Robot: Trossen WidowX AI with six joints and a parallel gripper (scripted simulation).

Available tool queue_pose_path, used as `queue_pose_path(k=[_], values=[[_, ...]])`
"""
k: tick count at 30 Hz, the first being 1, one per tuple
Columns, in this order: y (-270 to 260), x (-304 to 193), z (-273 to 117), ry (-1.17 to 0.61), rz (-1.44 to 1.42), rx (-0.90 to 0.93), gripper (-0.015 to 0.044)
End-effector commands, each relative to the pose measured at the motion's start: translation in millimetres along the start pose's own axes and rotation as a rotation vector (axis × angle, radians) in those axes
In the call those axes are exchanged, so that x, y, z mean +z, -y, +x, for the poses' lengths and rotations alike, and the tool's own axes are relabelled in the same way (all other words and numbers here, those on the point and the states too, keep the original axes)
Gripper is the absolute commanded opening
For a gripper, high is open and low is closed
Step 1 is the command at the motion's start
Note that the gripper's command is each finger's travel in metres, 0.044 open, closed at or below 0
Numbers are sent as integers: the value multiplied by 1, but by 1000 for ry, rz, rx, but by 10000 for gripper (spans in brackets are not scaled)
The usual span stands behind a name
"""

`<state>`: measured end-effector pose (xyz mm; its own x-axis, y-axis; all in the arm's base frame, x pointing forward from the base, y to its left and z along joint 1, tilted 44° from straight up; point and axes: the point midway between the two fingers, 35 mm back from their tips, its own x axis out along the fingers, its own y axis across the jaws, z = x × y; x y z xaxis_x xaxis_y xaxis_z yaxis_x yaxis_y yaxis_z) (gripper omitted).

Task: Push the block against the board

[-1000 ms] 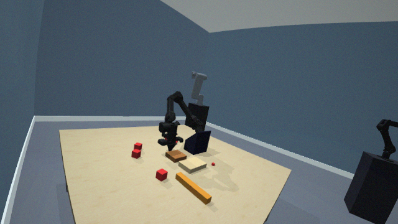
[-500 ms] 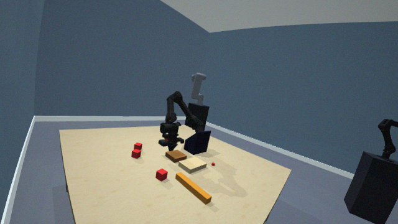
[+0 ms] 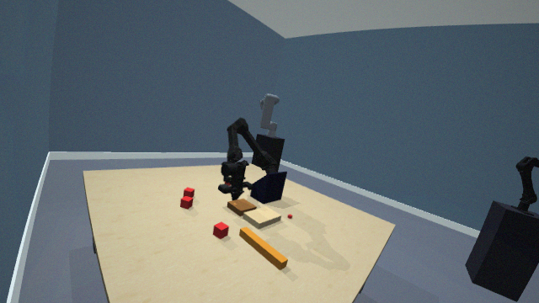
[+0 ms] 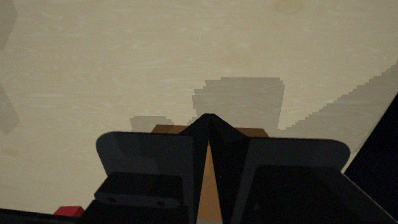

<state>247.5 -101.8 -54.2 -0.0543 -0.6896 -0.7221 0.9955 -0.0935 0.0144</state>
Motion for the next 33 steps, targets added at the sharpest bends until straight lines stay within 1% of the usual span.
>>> queue_pose_path(k=[1,7,33], values=[[2,-6,2,-6,2,-10,0],[2,-4,2,-6,2,-10,0],[-1,38,3,-3,2,-10,0]])
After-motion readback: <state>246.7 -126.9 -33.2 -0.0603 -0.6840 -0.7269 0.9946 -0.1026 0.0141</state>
